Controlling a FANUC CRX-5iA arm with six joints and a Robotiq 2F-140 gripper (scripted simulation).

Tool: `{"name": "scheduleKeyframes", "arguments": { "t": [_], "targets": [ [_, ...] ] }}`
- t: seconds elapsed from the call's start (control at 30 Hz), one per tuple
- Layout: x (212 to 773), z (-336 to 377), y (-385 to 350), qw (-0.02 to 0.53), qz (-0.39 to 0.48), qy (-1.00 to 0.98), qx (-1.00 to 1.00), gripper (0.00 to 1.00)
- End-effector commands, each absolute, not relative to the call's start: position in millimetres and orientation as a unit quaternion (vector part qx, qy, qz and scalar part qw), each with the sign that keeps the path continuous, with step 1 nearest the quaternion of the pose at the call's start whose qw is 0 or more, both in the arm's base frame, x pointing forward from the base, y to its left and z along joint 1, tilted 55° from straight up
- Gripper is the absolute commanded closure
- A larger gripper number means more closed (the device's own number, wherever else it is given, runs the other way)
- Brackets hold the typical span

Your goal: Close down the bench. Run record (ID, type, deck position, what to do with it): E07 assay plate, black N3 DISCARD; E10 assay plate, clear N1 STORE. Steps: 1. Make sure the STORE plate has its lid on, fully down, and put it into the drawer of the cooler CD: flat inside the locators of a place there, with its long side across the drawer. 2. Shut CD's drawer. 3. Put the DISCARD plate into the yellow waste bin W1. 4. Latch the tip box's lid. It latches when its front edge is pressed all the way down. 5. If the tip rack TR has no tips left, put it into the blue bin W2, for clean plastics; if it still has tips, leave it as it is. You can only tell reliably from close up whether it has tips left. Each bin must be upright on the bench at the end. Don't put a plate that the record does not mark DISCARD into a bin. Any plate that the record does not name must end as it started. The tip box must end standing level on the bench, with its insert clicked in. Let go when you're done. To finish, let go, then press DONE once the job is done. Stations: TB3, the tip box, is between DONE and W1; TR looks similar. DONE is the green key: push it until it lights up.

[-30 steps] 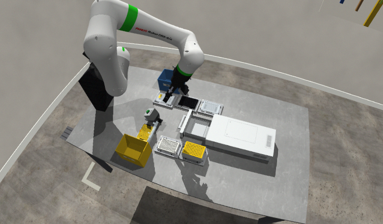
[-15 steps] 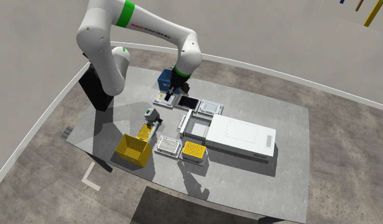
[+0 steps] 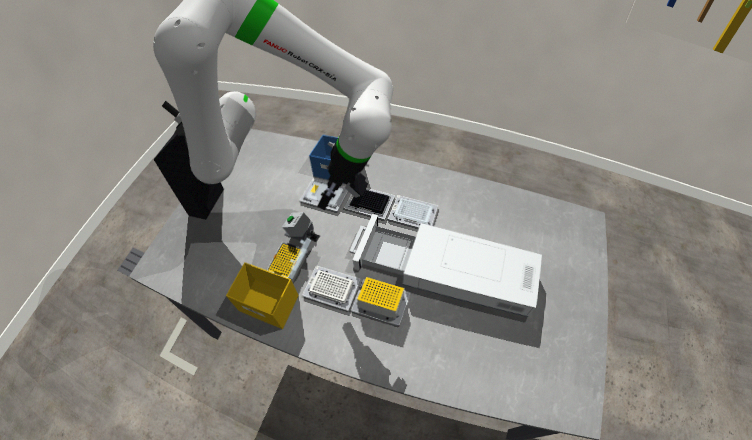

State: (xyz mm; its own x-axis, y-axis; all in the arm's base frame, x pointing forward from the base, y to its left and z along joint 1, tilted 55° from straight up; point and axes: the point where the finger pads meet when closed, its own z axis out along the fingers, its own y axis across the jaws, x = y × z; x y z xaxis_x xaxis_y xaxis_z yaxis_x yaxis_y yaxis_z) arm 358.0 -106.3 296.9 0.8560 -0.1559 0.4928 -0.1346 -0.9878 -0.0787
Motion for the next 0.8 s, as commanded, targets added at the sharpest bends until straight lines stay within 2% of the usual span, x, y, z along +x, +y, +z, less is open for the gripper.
{"name": "scheduleKeyframes", "arguments": {
  "t": [0.0, 0.77],
  "targets": [
    [359.3, 294.3, -119.3, 0.025, -0.256, 0.073, -0.964, 0.90],
    [364.5, 275.9, -197.0, 0.025, -0.256, 0.073, -0.964, 0.90]
  ]
}}
